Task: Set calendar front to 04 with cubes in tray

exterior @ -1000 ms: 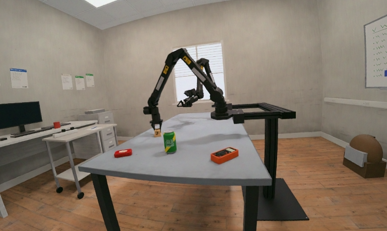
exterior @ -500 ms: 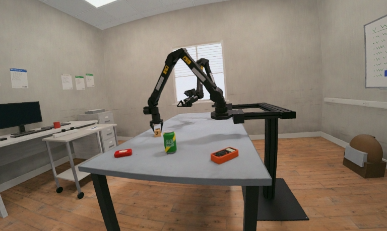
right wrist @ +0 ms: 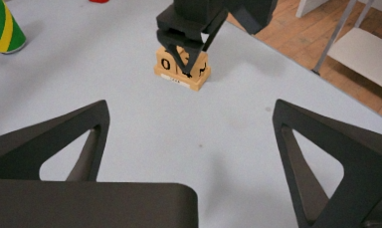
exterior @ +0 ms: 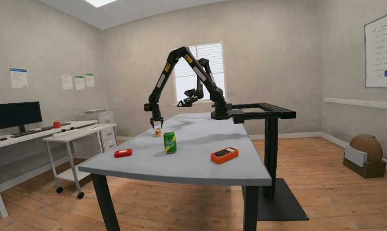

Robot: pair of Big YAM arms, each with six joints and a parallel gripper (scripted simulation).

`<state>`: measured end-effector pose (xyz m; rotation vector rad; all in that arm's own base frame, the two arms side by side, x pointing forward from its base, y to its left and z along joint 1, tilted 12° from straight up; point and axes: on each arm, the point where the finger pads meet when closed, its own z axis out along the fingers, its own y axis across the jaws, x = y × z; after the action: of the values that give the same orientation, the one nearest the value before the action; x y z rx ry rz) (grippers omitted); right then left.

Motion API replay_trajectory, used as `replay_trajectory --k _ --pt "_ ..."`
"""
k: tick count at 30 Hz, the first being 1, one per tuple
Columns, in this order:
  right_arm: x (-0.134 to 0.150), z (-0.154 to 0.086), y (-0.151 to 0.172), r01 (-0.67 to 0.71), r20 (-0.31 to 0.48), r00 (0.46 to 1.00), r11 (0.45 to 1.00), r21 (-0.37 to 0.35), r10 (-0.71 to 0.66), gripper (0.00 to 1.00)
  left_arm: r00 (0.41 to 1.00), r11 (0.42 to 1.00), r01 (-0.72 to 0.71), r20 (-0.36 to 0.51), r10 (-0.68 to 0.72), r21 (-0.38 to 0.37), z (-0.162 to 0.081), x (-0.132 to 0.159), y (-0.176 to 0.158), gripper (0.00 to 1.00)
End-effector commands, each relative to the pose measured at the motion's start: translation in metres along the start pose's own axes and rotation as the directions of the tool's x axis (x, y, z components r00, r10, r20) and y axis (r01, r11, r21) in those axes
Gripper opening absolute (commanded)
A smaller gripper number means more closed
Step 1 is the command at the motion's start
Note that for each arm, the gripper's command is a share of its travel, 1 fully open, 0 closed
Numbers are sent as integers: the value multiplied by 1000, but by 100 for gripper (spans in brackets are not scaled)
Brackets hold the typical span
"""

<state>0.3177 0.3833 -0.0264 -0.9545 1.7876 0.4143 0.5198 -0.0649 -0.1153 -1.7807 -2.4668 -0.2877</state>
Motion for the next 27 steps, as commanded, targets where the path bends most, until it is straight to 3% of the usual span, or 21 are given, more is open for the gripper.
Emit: replay_trajectory --k 1,9,11,12,14,16,21,22,25,27 --pt "-8 2 -2 1 19 1000 1000 3 -1 100 999 998 16 35 -14 -56 -26 -11 10 65" --pt "-8 2 -2 1 19 1000 1000 3 -1 100 1000 999 13 28 -11 -45 -41 -9 6 65" --pt "-8 2 -2 1 19 1000 1000 3 -1 100 1000 999 17 23 -16 -42 -38 0 26 65" --pt "-8 2 -2 1 19 1000 1000 3 -1 100 999 998 22 30 -20 -63 -55 2 37 65" --pt "-8 2 -2 1 19 1000 1000 3 -1 100 999 998 22 30 -20 -63 -55 2 37 65" --pt "-8 2 -2 1 19 1000 1000 3 -1 100 999 998 11 34 -9 -67 -74 -11 32 65" --pt "-8 2 -2 1 19 1000 1000 3 -1 100 999 998 17 38 -15 -65 -113 -11 29 65" --pt "-8 2 -2 1 19 1000 1000 3 -1 100 1000 1000 6 14 -6 -24 -93 -6 14 65" --pt "-8 2 -2 1 19 1000 1000 3 -1 100 1000 1000 14 -6 -14 13 -67 11 10 65" --pt "-8 2 -2 1 19 1000 1000 3 -1 100 1000 1000 7 -11 -7 22 -61 13 7 65"
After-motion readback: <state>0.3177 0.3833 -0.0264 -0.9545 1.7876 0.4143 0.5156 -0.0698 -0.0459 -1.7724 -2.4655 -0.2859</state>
